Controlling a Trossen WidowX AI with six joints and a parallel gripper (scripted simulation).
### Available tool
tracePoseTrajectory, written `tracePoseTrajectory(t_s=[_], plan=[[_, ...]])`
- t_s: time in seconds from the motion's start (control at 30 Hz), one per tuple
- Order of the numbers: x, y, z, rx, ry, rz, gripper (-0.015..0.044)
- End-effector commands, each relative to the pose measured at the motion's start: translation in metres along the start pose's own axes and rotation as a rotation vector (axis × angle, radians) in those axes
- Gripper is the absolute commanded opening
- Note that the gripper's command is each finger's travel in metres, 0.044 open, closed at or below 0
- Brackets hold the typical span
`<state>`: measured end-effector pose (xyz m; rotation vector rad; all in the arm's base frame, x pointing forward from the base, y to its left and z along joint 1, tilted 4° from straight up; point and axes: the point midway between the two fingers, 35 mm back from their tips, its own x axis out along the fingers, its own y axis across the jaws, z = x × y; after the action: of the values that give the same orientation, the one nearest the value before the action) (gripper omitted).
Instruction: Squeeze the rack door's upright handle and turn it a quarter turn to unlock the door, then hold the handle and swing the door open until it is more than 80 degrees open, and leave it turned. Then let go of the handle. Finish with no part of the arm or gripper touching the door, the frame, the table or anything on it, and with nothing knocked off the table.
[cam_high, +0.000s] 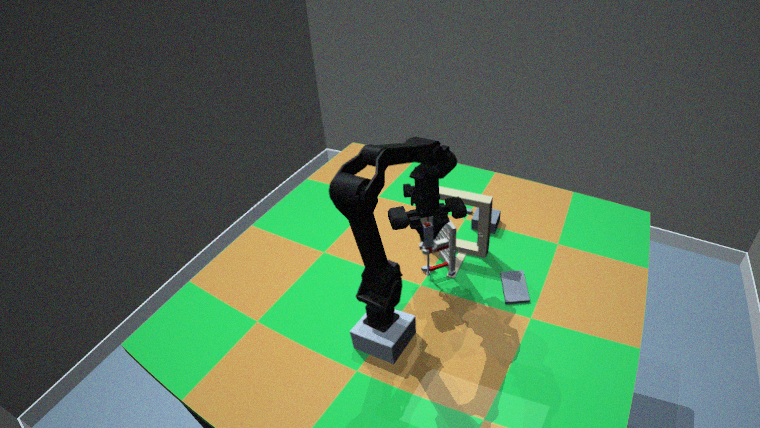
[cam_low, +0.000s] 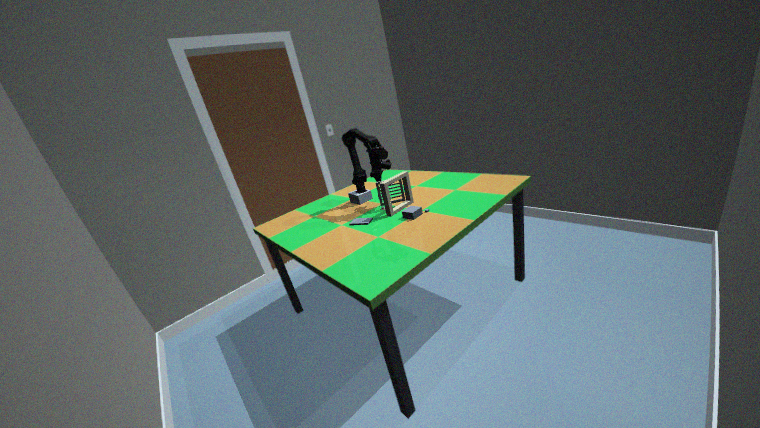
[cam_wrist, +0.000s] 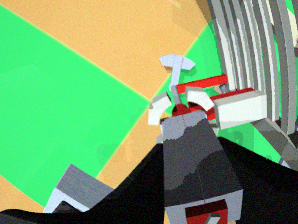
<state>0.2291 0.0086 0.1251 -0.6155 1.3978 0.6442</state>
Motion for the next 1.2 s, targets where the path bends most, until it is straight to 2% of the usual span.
tracePoseTrajectory(t_s=[0.0,1.17], plan=[[0.0,0.004,0.002,0.063,-0.004,-0.01,0.002],[0.0,0.058,0.033,0.522,-0.008,-0.003,0.002]])
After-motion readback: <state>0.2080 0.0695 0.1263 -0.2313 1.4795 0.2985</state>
